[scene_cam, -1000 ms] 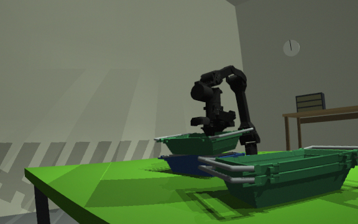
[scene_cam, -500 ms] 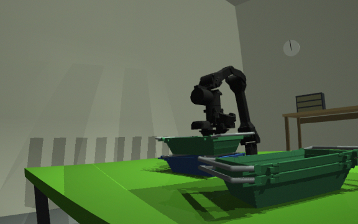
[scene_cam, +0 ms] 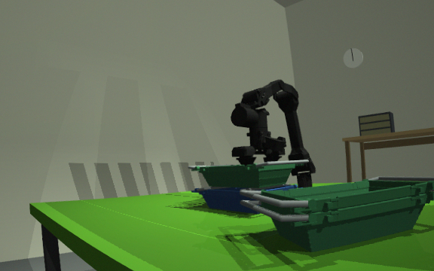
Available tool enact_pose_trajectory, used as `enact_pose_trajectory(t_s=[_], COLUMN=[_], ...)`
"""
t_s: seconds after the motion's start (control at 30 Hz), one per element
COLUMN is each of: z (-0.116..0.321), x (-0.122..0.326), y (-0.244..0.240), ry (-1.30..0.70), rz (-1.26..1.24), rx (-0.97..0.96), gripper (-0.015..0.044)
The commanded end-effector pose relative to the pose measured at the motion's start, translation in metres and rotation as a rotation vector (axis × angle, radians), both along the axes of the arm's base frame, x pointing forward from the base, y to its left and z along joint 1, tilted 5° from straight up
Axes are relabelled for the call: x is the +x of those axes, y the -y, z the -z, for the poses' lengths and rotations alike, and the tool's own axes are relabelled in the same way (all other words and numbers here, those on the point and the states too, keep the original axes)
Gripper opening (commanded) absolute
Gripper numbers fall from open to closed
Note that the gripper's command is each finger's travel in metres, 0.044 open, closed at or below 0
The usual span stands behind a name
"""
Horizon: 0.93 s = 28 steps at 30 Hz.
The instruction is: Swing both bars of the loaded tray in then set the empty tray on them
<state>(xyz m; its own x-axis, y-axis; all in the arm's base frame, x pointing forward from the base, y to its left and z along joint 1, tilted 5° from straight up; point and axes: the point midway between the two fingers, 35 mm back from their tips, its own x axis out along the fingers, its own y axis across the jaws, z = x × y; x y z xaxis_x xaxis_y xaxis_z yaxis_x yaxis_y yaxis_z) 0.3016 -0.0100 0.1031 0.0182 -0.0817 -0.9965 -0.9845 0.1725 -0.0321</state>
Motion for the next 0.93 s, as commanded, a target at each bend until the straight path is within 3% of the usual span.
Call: enact_pose_trajectory(t_s=[0.0,0.27,0.9], z=[0.000,-0.012,-0.103], x=[0.000,0.002,-0.001], y=[0.000,-0.001,-0.009], ry=[0.000,0.001,0.003], rz=[0.000,0.000,-0.001], rx=[0.000,0.000,0.000], gripper=[0.0440,0.0440,0.0440])
